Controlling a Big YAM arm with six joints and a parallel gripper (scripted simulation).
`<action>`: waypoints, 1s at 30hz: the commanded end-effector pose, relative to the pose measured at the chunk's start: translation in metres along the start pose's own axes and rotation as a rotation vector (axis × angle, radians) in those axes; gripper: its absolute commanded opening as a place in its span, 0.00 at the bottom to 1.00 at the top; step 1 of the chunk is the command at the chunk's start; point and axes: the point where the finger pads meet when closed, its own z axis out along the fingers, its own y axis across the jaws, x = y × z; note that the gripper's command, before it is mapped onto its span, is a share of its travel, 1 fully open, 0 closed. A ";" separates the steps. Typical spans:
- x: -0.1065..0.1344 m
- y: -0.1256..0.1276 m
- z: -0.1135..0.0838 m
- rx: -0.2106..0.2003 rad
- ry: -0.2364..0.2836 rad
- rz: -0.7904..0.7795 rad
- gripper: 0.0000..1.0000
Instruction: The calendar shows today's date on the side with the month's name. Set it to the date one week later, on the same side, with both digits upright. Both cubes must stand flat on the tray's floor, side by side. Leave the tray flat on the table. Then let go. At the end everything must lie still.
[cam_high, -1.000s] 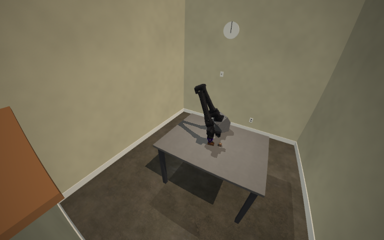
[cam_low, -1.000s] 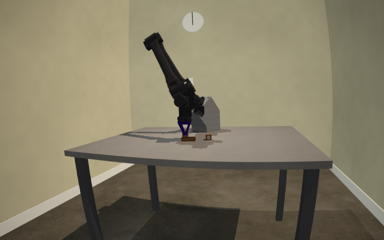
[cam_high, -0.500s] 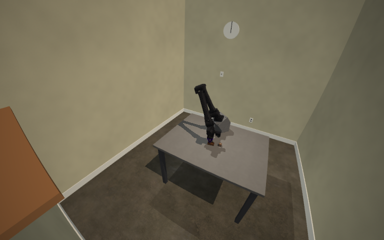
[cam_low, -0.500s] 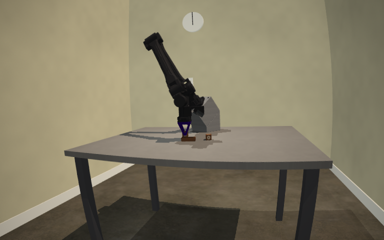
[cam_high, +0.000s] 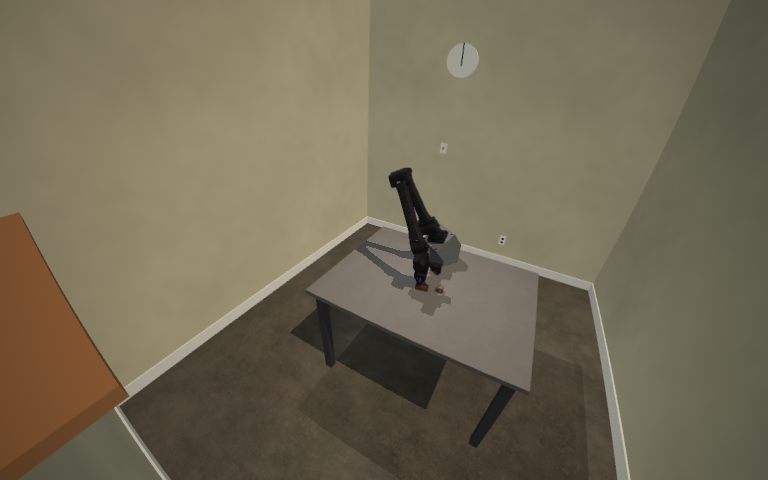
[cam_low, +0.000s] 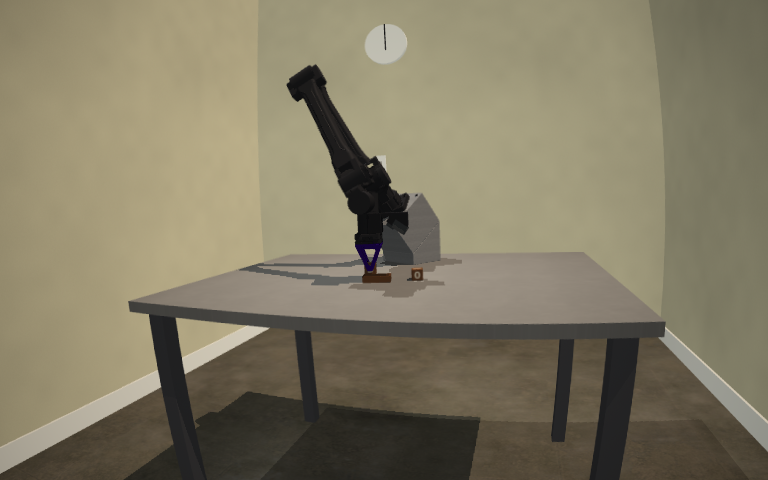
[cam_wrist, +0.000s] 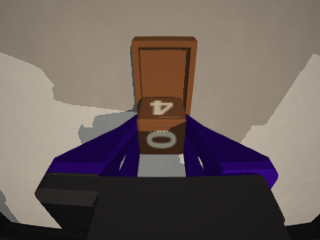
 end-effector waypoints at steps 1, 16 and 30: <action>0.005 -0.011 -0.004 0.024 0.001 0.010 0.26; 0.005 -0.015 -0.004 0.020 0.001 0.013 0.26; 0.005 -0.015 -0.003 0.019 0.000 0.012 0.26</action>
